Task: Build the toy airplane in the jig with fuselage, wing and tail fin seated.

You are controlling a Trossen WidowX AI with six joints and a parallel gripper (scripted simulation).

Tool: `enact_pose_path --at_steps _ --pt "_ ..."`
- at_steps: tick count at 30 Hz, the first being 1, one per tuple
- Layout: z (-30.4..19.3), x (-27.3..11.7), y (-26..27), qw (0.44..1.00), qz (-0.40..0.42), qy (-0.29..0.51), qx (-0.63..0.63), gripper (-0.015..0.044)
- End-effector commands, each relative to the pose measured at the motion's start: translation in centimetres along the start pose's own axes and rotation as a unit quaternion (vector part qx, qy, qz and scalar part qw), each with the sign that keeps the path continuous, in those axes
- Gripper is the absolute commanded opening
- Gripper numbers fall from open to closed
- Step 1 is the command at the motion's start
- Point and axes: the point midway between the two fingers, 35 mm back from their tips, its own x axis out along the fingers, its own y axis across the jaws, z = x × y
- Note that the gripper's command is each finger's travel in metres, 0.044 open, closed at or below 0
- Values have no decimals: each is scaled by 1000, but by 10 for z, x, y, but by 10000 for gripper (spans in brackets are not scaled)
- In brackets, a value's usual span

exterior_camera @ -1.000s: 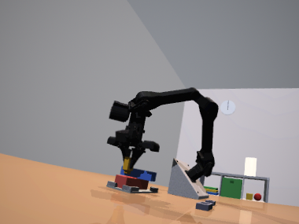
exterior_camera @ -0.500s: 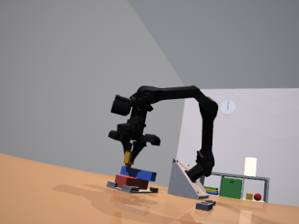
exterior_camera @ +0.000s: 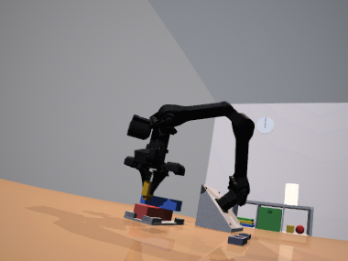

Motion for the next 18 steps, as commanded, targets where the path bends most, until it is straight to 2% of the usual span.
enact_pose_path --at_steps 1,18 --pt "-2 9 1 1000 4 1 4 65" --pt "-2 21 1 1000 4 1 4 65"
